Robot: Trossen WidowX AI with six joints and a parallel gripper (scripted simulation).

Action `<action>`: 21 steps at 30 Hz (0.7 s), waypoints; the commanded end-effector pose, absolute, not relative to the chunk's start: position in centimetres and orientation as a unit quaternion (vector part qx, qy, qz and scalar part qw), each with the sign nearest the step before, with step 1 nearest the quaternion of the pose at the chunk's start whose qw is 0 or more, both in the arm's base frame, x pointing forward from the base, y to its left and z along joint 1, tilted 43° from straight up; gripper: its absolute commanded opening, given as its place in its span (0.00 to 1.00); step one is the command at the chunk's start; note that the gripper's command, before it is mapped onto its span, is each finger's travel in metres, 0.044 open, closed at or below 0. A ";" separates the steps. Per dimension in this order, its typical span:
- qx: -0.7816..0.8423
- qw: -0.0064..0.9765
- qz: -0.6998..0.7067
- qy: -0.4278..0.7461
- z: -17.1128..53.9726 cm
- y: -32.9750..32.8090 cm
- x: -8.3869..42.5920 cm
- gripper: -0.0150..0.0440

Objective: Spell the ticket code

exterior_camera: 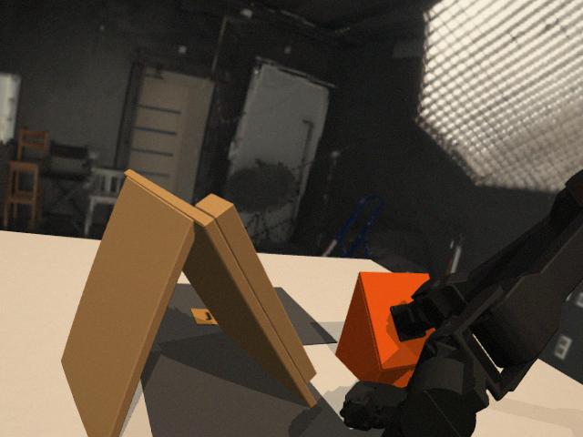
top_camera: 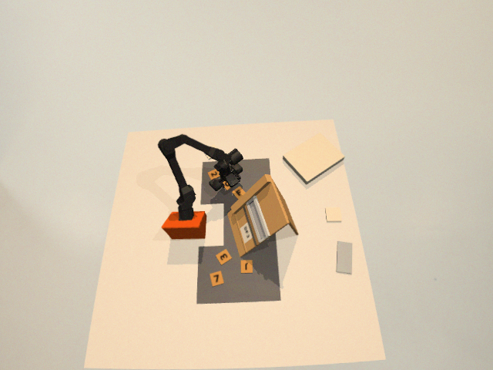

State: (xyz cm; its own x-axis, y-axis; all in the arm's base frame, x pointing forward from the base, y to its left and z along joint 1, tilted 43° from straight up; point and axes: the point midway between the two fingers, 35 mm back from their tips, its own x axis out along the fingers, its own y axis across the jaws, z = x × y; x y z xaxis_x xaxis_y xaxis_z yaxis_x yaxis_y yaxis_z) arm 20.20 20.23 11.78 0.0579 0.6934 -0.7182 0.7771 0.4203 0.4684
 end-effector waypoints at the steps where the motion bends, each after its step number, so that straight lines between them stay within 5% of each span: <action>1: 0.537 0.492 -0.043 0.684 12.0 20.0 20.2 0.44; 5: 0.537 0.492 -0.043 0.684 12.1 19.8 20.2 0.26; 21: 0.537 0.492 -0.044 0.684 12.8 19.0 20.1 0.25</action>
